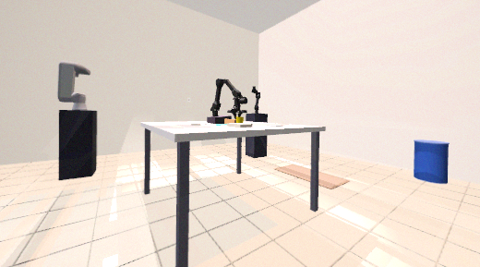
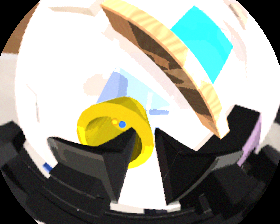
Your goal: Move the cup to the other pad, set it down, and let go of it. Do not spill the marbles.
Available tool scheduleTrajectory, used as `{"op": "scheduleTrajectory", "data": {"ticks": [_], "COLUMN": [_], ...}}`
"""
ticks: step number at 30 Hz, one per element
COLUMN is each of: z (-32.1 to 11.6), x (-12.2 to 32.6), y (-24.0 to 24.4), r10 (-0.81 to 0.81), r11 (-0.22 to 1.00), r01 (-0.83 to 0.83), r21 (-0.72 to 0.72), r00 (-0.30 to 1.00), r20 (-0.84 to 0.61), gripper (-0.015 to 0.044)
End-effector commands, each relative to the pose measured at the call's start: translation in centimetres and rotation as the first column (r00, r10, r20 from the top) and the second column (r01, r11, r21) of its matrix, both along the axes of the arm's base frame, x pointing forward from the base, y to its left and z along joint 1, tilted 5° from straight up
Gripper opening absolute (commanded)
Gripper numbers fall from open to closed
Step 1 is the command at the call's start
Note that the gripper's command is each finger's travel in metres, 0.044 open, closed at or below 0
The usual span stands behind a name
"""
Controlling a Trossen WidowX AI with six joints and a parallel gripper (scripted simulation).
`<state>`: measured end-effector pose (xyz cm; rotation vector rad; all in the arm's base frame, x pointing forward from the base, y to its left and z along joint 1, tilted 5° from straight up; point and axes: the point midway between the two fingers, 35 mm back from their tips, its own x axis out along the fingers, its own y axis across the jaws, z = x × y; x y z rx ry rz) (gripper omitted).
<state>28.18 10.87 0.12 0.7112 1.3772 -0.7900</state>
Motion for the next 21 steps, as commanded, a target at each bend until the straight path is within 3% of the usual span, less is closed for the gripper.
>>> {"op": "scheduleTrajectory", "data": {"ticks": [1, 13, 21], "z": [0.0, 0.0, 2.2], "x": [0.0, 0.0, 0.1], "y": [0.0, 0.0, 0.3], "r10": [0.000, 0.000, 0.001], "r11": [1.000, 1.000, 1.000], "r01": [0.000, 0.000, -0.001], "r21": [0.000, 0.000, -0.001], "r00": [1.000, 1.000, 1.000], "r20": [0.001, 0.001, 0.002], "gripper": [0.0080, 0.0000, 0.0000]}}
